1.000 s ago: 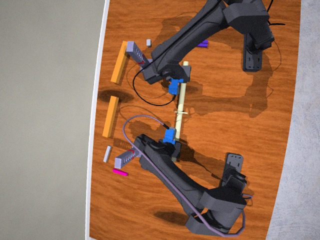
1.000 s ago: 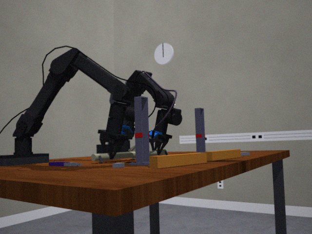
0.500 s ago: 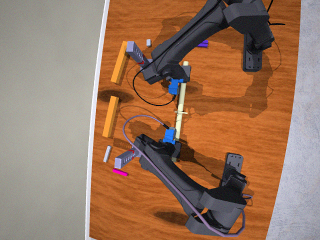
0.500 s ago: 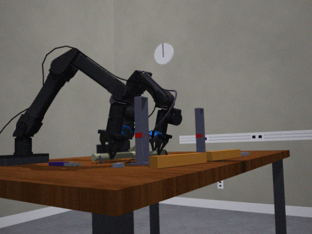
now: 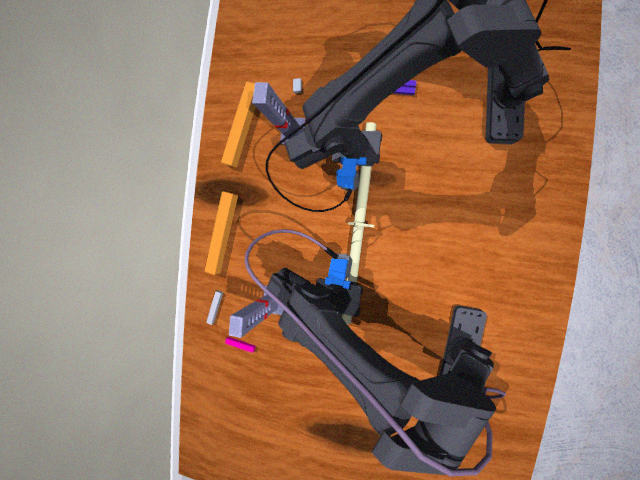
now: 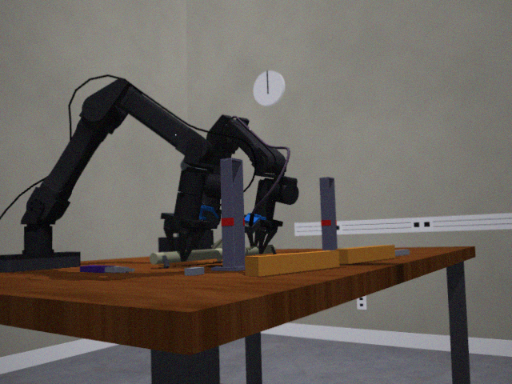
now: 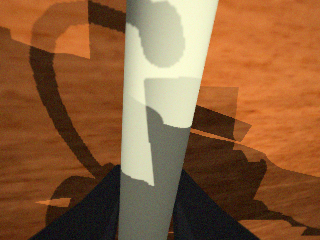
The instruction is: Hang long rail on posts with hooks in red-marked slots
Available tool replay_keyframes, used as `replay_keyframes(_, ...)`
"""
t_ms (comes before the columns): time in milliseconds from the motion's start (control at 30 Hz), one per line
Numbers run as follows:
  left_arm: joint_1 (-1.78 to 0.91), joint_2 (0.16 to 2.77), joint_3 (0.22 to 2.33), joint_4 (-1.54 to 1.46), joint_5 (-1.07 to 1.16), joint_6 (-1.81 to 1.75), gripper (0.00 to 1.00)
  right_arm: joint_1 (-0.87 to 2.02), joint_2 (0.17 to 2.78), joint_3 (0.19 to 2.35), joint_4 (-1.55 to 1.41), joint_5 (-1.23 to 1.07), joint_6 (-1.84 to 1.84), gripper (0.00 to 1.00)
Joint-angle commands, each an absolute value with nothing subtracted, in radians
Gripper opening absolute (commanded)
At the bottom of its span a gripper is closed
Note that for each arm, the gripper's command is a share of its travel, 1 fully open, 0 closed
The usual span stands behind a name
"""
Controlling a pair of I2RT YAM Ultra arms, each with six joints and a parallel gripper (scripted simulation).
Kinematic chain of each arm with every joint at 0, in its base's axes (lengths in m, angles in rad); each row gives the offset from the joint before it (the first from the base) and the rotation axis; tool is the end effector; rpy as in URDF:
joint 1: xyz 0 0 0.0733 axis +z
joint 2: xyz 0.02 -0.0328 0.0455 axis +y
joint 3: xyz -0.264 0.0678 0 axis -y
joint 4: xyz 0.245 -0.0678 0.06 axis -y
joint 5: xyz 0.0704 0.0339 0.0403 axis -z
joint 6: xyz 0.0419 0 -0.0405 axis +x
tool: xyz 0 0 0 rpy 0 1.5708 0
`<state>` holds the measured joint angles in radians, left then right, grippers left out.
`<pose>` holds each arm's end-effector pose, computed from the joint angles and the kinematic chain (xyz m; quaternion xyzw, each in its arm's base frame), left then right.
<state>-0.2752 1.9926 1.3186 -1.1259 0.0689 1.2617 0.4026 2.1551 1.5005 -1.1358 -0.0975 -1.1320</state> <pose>0.3183 -0.0917 0.1444 -0.6872 -0.7166 0.0842 0.0844 0.3401 0.1505 0.1281 0.6854 -0.7183 -0.0843 0.0850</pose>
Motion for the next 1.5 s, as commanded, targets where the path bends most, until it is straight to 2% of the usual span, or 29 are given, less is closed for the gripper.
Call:
replay_keyframes(0, -0.281, 1.894, 1.286, -1.082, 0.046, 1.244, 0.19, 0.413, 2.059, 1.466, -1.091, -0.062, -1.117, 0.18)
replay_keyframes(200, -0.295, 1.812, 1.214, -1.006, 0.019, 1.225, 0.19, 0.431, 1.982, 1.388, -1.008, -0.023, -1.096, 0.18)
replay_keyframes(567, -0.368, 1.537, 0.951, -0.722, -0.112, 1.159, 0.19, 0.515, 1.734, 1.108, -0.701, 0.151, -1.024, 0.18)
replay_keyframes(1200, -0.441, 1.345, 0.729, -0.436, -0.26, 1.137, 0.19, 0.594, 1.577, 0.881, -0.395, 0.336, -1.004, 0.18)
replay_keyframes(1467, -0.509, 1.213, 0.556, -0.192, -0.397, 1.144, 0.19, 0.663, 1.487, 0.711, -0.129, 0.501, -1.019, 0.18)
